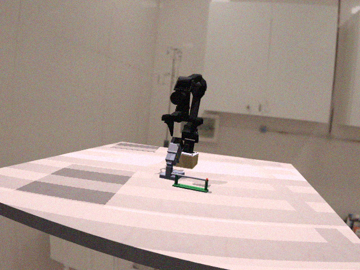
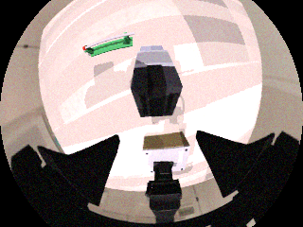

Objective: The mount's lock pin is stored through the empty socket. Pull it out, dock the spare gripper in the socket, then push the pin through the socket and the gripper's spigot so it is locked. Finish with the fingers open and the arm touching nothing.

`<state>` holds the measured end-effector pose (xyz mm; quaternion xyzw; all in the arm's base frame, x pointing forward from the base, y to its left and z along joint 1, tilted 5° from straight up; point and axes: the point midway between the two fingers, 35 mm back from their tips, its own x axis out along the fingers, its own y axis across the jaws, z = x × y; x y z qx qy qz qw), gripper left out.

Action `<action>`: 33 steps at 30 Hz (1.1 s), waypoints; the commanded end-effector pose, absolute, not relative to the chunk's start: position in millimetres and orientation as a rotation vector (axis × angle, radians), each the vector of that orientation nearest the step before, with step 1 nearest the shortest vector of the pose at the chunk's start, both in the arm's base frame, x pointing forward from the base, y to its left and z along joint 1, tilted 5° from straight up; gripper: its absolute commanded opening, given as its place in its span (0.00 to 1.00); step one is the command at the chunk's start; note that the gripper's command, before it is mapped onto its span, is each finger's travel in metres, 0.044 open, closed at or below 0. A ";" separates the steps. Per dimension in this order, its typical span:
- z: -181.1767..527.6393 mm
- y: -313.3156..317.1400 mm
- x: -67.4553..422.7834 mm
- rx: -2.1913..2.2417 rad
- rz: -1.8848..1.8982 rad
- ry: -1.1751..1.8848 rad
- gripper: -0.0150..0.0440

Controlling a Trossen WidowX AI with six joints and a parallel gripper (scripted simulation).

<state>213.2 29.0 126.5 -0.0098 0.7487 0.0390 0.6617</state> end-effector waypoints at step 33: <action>173.1 66.0 213.3 -0.013 0.084 1.696 0.78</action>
